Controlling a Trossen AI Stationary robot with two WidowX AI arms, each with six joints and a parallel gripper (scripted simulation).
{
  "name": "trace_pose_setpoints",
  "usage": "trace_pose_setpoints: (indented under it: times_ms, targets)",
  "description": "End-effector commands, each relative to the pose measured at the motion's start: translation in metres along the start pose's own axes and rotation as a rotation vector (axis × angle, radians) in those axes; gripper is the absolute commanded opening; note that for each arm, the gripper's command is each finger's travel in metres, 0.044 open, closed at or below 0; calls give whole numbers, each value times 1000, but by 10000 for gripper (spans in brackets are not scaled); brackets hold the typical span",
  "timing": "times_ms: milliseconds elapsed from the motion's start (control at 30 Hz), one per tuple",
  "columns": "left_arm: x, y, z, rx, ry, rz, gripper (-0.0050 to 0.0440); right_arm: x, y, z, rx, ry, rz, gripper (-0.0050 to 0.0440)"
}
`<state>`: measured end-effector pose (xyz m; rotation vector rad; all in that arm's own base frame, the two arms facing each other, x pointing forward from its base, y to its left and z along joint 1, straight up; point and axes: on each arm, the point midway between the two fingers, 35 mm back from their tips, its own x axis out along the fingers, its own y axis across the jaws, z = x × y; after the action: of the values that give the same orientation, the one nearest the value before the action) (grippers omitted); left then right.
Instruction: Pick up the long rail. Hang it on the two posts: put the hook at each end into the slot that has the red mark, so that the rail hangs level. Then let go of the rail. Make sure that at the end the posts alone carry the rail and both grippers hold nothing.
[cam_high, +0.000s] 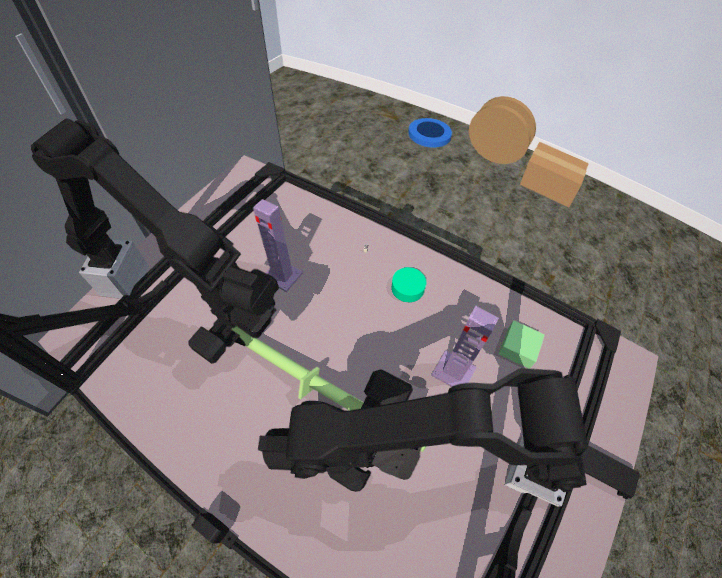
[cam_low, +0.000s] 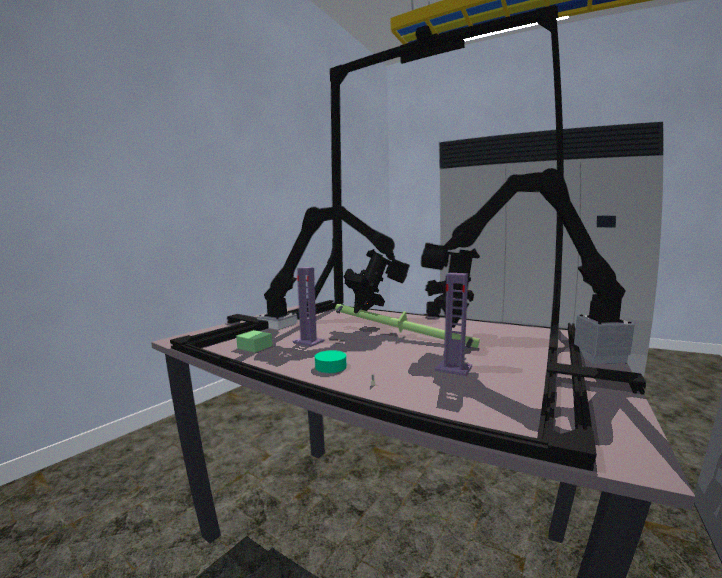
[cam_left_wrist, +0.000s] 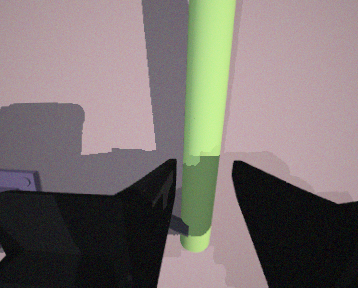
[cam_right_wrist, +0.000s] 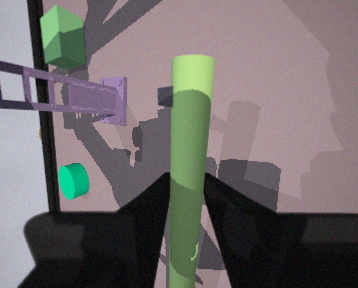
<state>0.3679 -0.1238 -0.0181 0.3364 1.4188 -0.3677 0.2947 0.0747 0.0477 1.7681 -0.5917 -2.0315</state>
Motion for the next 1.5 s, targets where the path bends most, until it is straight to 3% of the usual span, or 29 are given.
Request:
trace_pose_setpoints:
  times_ms: [0,667,800,867,967,1467]
  targets:
    - [5,-1,-1,6,0,-9,160,0,1,-1,0,6,11,0]
    - [29,-1,-2,6,0,-9,160,0,1,-1,0,6,11,0]
    - [29,-1,-1,6,0,-9,64,0,1,-1,0,6,11,0]
    - [29,-1,-1,6,0,-9,64,0,1,-1,0,6,11,0]
    - [29,-1,-1,6,0,-9,0,0,1,-1,0,6,11,0]
    - [29,-1,-1,6,0,-9,0,0,1,-1,0,6,11,0]
